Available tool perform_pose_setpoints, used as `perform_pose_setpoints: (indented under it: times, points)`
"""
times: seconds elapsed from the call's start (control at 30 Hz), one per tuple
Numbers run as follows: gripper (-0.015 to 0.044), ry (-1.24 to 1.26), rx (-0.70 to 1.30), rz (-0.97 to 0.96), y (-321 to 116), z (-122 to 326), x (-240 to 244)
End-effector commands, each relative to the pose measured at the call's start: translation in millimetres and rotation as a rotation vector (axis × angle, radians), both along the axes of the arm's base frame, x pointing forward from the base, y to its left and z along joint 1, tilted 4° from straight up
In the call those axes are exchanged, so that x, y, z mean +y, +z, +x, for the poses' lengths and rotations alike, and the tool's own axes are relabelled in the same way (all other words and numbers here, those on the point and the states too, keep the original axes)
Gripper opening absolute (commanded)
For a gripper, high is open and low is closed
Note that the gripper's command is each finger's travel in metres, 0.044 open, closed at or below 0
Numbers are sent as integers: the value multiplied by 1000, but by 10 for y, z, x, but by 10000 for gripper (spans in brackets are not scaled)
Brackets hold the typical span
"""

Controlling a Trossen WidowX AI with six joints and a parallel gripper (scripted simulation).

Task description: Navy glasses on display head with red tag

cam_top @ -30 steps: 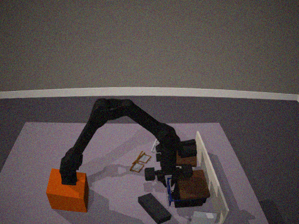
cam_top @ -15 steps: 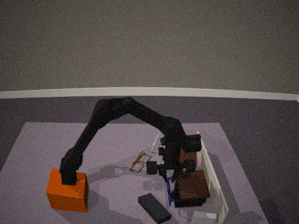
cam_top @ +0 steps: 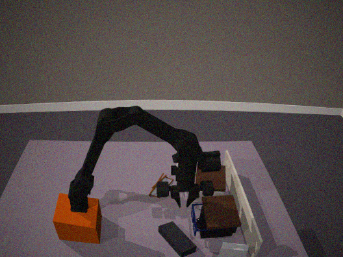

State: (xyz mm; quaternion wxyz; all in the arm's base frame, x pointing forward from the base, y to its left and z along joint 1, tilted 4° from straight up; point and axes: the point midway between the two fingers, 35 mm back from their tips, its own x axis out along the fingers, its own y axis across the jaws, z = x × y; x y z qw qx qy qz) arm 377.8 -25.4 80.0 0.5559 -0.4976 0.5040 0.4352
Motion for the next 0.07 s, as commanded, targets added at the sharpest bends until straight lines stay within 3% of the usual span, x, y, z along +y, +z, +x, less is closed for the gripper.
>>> perform_pose_setpoints:
  times: [0.0,0.03]
  points:
    - [108,-1,6,5,34,-178,31]
    - [108,-1,7,5,39,-195,33]
